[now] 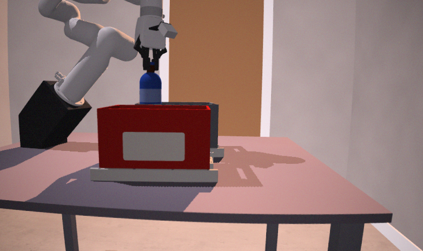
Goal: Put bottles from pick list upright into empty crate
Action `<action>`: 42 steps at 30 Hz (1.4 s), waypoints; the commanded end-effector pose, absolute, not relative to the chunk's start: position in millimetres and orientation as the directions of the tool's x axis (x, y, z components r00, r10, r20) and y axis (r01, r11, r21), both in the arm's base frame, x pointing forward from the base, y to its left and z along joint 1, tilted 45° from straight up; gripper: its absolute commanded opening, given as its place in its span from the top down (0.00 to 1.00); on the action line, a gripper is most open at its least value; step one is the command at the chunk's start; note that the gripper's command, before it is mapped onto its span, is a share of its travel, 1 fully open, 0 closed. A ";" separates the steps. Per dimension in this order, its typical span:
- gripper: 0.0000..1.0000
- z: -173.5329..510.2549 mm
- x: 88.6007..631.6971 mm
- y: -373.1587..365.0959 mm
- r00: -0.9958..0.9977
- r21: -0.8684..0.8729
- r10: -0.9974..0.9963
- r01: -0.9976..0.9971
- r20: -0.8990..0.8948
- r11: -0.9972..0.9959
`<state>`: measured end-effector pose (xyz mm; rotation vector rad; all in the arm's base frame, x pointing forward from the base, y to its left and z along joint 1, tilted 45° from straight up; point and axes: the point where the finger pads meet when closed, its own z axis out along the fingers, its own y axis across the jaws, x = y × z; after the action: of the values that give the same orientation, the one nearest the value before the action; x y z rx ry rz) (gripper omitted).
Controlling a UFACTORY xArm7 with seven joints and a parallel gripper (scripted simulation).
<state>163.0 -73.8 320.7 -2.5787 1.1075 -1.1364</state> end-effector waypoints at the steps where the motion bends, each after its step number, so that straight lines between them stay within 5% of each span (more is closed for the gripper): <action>1: 1.00 319.9 165.2 -74.5 0.450 -0.371 -0.663 -0.577 0.598 -0.727; 42: 1.00 293.7 190.4 -81.2 0.450 -0.371 -0.663 -0.577 0.598 -0.727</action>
<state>187.8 -80.3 294.9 -2.5785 1.1074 -1.1370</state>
